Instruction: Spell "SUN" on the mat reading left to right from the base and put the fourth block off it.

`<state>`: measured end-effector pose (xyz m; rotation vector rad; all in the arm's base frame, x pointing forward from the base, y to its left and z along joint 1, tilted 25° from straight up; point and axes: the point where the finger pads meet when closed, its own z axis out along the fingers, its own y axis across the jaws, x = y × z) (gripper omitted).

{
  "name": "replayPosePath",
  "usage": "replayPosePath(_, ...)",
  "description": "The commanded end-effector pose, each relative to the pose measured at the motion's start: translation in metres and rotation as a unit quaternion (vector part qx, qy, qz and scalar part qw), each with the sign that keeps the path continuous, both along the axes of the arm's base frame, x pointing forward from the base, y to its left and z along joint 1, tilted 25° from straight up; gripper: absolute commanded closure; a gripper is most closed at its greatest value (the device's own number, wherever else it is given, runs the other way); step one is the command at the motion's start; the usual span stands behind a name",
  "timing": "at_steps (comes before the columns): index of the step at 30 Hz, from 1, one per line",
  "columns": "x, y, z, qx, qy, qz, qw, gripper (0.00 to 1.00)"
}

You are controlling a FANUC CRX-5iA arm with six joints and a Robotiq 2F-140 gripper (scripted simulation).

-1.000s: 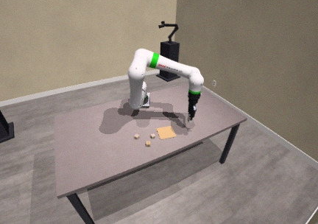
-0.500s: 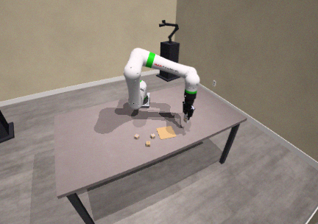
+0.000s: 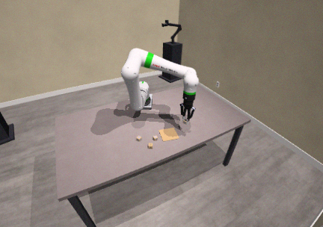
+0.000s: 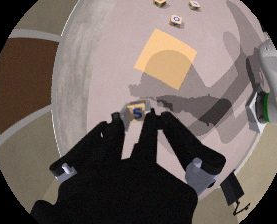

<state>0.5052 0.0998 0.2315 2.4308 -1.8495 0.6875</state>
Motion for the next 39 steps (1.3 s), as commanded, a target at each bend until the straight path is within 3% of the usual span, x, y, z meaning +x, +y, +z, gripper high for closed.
replayPosePath(1,-0.006,-0.009,0.001,-0.02,0.02,0.063,0.998,0.84)
replayPosePath(8,-0.013,-0.018,0.001,-0.042,0.038,0.124,0.991,0.84)
replayPosePath(23,-0.034,-0.046,0.001,-0.114,0.095,0.319,0.936,0.84)
replayPosePath(25,-0.034,-0.046,0.001,-0.114,0.095,0.319,0.936,0.84)
replayPosePath(26,-0.037,-0.051,0.0,-0.125,0.103,0.349,0.923,0.84)
replayPosePath(39,-0.054,-0.072,-0.002,-0.176,0.143,0.485,0.844,0.84)
